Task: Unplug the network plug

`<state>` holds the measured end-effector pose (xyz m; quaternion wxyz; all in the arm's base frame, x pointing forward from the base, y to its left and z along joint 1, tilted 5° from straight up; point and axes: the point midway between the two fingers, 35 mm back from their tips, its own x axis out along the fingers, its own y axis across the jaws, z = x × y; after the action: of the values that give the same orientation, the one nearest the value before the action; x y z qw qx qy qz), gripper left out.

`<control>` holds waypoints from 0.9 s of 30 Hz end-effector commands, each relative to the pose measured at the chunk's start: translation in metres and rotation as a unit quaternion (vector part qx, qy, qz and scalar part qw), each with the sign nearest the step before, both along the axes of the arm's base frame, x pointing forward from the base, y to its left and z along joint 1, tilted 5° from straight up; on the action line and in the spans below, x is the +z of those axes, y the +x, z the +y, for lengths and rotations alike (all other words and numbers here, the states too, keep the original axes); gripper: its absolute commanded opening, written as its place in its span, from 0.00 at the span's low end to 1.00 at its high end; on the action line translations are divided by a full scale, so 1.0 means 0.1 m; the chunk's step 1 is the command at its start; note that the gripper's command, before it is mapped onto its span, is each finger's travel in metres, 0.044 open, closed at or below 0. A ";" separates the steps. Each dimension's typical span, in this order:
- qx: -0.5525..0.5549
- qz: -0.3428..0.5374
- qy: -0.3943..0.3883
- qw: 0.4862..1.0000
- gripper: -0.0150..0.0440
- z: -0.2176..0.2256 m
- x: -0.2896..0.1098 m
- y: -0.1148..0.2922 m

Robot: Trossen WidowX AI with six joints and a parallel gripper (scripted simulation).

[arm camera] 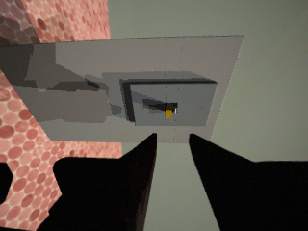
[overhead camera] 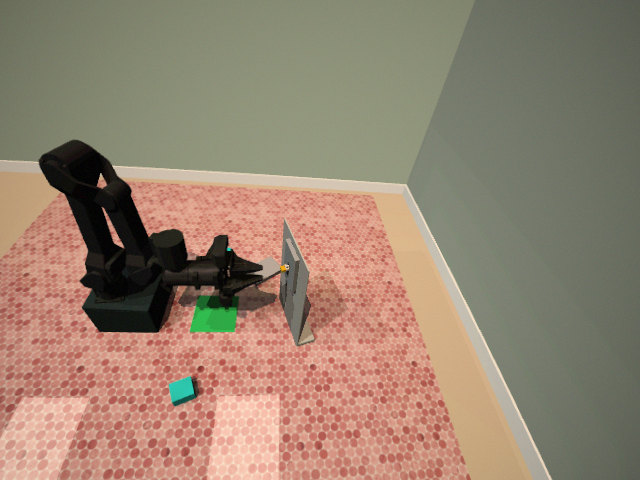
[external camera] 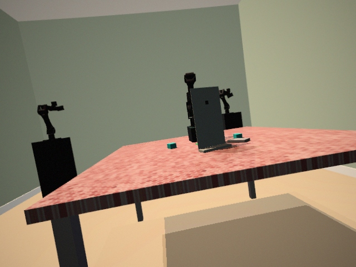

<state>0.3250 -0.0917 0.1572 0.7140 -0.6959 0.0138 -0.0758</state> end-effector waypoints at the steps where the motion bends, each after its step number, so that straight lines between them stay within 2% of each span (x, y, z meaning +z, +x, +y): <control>1: -0.001 -0.001 -0.002 1.000 0.52 0.00 0.02 0.08; 27: -0.001 -0.003 -0.002 1.000 0.52 0.06 0.06 0.49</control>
<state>0.3679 -0.0864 0.1628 0.7141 -0.6956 0.0120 -0.0778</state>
